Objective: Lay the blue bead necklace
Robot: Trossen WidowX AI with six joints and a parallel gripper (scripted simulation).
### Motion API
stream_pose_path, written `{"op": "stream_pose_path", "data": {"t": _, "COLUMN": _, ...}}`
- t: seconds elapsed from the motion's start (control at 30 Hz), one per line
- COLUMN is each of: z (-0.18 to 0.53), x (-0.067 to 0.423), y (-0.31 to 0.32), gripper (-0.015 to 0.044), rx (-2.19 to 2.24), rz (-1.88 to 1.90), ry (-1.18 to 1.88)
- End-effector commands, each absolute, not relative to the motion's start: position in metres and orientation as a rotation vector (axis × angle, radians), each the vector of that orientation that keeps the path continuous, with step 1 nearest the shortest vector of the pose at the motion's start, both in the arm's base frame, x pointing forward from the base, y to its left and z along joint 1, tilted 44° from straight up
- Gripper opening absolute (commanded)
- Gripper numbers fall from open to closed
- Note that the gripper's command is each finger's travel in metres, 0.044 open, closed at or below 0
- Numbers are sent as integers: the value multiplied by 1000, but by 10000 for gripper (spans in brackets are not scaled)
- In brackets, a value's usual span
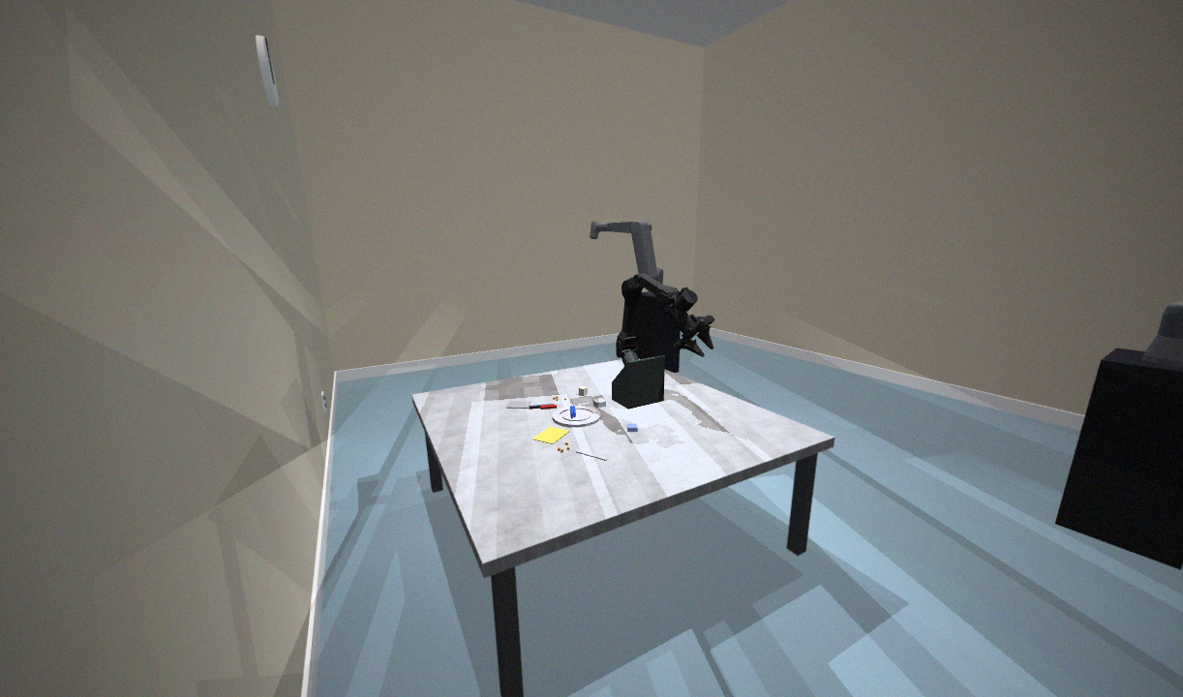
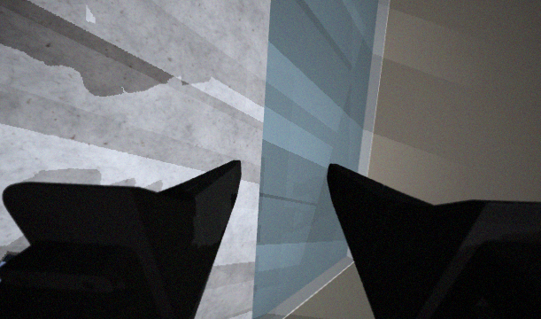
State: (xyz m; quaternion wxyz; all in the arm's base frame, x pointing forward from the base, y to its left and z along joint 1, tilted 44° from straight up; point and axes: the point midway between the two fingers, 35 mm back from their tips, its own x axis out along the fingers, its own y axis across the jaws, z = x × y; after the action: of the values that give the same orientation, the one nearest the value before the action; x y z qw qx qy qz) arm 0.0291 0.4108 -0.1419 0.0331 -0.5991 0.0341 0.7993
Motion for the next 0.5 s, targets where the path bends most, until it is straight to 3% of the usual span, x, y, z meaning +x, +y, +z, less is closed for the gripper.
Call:
{"op": "stream_pose_path", "data": {"t": 0.0, "z": -138, "x": 58, "y": 404, "gripper": 250, "rx": -1859, "rz": 2365, "ry": 191}}
{"op": "stream_pose_path", "data": {"t": 0.47, "z": -133, "x": 158, "y": 355, "gripper": 250, "rx": -1869, "rz": 2028, "ry": 531}}
